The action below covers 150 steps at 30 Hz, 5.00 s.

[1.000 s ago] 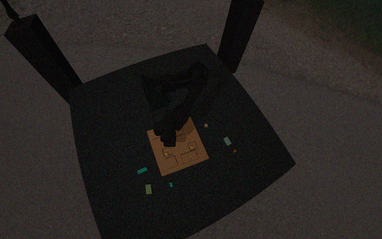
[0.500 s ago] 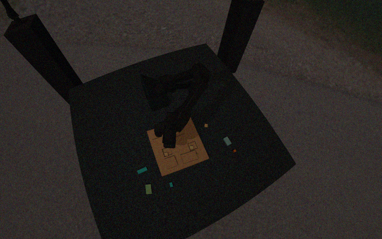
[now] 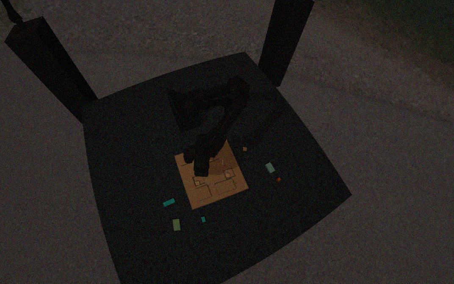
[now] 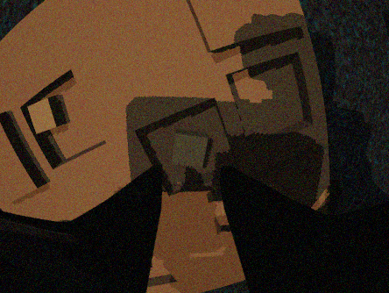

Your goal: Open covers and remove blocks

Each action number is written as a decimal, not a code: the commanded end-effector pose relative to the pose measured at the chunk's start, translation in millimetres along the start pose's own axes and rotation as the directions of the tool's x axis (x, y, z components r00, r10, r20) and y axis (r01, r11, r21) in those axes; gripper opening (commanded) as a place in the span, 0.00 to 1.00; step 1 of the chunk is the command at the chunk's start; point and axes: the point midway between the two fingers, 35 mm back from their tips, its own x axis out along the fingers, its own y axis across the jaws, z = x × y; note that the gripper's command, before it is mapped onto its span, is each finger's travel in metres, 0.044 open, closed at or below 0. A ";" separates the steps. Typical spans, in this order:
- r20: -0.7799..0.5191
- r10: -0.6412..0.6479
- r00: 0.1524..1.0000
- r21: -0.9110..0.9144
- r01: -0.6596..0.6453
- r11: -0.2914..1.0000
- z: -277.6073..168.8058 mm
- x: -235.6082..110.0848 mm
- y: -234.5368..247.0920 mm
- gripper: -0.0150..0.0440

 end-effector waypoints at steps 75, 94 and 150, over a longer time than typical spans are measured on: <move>-0.001 0.001 1.000 0.001 -0.001 1.000 0.0 8.6 0.5 0.39; -0.002 0.001 1.000 0.003 -0.001 1.000 0.3 -14.5 -0.2 0.39; 0.027 0.021 0.999 0.008 -0.021 1.000 -122.1 -63.7 -66.2 0.39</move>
